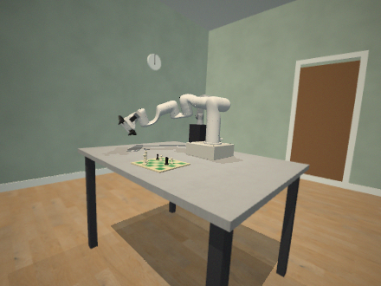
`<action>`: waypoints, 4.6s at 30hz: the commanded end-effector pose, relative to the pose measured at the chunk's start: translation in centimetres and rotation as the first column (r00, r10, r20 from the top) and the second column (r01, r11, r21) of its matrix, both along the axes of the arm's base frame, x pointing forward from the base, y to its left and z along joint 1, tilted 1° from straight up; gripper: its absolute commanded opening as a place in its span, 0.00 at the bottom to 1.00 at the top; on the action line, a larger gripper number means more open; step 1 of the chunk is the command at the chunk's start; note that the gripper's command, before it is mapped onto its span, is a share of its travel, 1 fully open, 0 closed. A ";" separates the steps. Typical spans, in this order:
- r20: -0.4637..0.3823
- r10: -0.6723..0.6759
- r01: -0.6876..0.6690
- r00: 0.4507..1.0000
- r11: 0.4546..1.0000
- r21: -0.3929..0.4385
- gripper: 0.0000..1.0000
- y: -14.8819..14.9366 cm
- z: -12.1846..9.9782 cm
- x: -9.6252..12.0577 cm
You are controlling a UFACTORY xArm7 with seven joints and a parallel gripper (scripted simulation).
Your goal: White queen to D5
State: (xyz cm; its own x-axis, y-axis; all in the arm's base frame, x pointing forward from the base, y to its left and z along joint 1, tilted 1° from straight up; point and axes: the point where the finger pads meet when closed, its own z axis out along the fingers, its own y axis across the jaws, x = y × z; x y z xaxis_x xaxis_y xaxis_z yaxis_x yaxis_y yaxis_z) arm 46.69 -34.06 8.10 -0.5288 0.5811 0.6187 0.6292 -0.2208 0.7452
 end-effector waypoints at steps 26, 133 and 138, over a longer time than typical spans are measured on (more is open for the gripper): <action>-0.594 0.574 -0.381 0.564 0.819 0.430 1.00 18.9 -9.5 -0.4; -0.592 -0.419 -0.338 0.688 0.538 -0.773 1.00 34.2 0.3 5.1; -0.570 -0.426 -0.325 0.703 0.521 -0.790 1.00 34.5 0.5 5.1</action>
